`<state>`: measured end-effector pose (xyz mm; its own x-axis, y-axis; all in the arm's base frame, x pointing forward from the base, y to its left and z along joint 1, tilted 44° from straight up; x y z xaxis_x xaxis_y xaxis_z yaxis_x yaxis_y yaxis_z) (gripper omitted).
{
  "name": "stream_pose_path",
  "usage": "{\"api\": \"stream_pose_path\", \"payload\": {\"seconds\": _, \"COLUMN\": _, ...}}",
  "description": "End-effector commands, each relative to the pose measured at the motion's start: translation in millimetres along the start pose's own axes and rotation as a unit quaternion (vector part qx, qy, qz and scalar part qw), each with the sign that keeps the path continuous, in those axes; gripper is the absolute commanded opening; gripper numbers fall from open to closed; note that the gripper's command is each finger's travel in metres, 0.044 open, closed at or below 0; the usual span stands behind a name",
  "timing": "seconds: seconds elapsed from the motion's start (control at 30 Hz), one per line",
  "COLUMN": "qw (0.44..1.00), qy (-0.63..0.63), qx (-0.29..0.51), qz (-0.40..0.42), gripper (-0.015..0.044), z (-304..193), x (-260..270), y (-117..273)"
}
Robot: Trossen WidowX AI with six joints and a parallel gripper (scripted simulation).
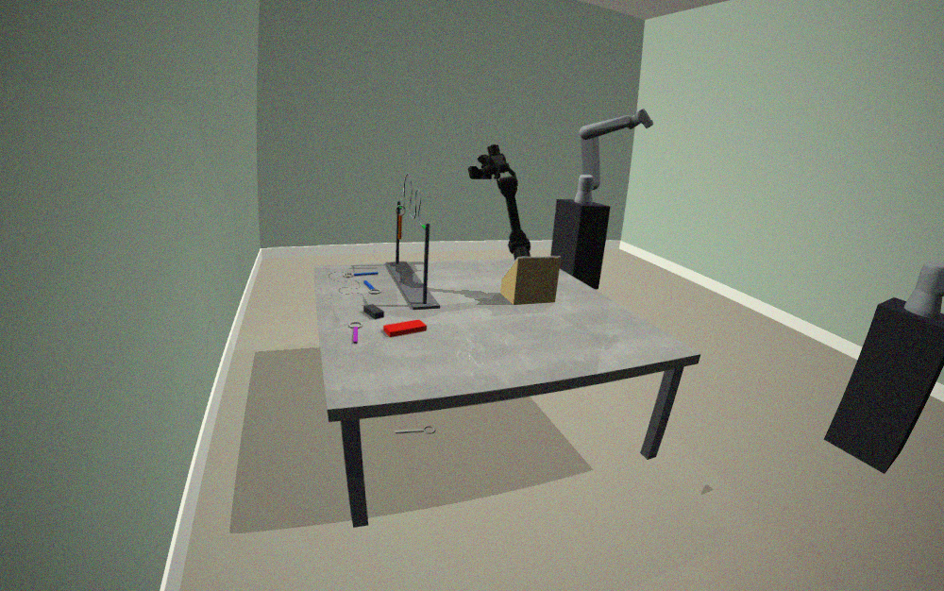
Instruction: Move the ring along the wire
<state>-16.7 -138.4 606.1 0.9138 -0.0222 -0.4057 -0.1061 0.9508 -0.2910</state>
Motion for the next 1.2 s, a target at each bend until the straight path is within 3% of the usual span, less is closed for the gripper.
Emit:
{"api": "stream_pose_path", "payload": {"seconds": 0.0, "qw": 0.999, "qy": 0.014, "qx": -0.012, "qz": 0.035, "gripper": 0.016, "z": -6.5, "x": 1.7, "y": -15.9}}
{"api": "stream_pose_path", "payload": {"seconds": 0.57, "qw": 0.961, "qy": 0.077, "qx": -0.08, "qz": 0.255, "gripper": 0.016, "z": -93.9, "x": 40.5, "y": -149.2}}
{"api": "stream_pose_path", "payload": {"seconds": 0.83, "qw": 0.915, "qy": 0.08, "qx": -0.124, "qz": 0.375, "gripper": 0.016, "z": -161.0, "x": 119.0, "y": -214.8}}
{"api": "stream_pose_path", "payload": {"seconds": 1.17, "qw": 0.832, "qy": 0.118, "qx": -0.239, "qz": 0.486, "gripper": 0.016, "z": -222.1, "x": 223.6, "y": -250.2}}
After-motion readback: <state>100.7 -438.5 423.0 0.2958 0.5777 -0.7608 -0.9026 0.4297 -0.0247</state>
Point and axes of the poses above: the point midway between the two fingers, 35 mm back from their tips, its own y axis back along the fingers, its own x axis across the jaws, z = x × y, the point moved 5 cm from there along y, back along the fingers, and after that the axes turned 10 degrees about y, right-handed, at the moved point
